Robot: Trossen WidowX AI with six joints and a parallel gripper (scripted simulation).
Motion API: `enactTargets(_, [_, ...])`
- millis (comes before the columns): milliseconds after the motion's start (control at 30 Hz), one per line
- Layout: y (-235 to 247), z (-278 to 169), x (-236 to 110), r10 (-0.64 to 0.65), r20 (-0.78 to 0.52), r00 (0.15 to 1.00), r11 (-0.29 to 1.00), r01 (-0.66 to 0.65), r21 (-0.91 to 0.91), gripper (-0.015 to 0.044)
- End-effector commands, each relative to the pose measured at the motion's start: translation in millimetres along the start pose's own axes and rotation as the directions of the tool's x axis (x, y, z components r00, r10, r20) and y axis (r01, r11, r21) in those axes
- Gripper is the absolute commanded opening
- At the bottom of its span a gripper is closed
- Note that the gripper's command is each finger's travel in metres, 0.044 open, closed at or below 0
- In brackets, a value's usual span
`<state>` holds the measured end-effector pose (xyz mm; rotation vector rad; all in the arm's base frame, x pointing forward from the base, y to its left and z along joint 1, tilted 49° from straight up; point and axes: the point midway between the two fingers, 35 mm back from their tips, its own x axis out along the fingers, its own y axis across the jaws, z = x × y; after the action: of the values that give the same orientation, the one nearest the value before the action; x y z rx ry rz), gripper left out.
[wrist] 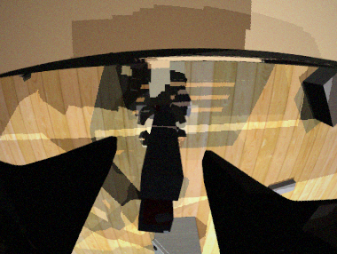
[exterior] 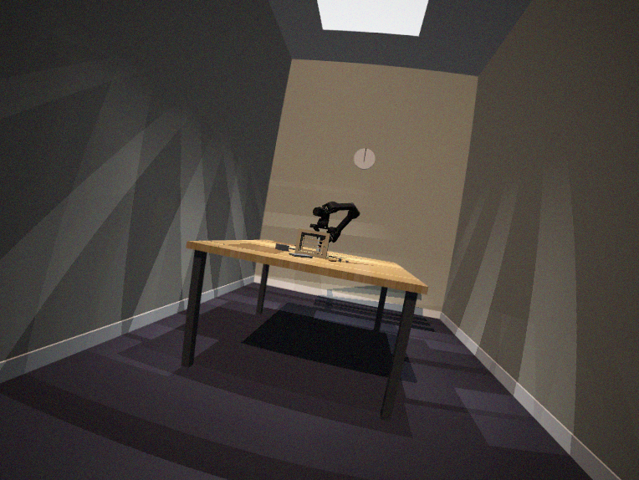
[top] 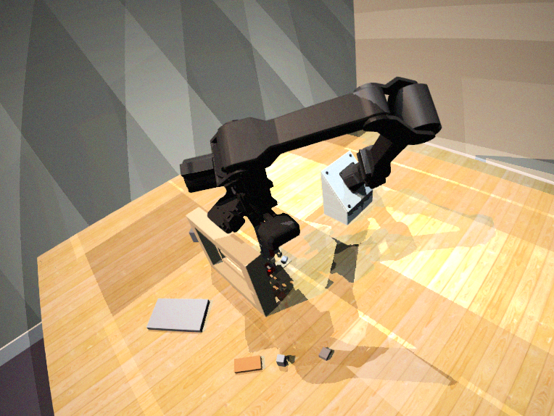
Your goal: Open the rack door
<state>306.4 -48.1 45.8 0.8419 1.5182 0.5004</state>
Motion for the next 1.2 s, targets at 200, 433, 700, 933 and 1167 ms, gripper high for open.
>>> enactTargets(200, [0.0,0.1,-0.2,0.000,0.001,1.000,0.890,0.000,0.456,0.0283])
enactTargets(433, [0.0,0.0,-0.2,0.000,0.001,1.000,0.682,-0.001,0.731,0.0283])
enactTargets(700, [0.1,0.0,-0.2,0.000,0.001,1.000,0.347,-0.001,0.938,0.0283])
enactTargets(933, [0.1,0.0,-0.1,0.000,0.001,1.000,0.041,-0.001,0.999,0.0283])
enactTargets(1167, [0.1,0.0,-0.1,0.000,0.001,1.000,0.033,-0.001,0.999,0.0230])
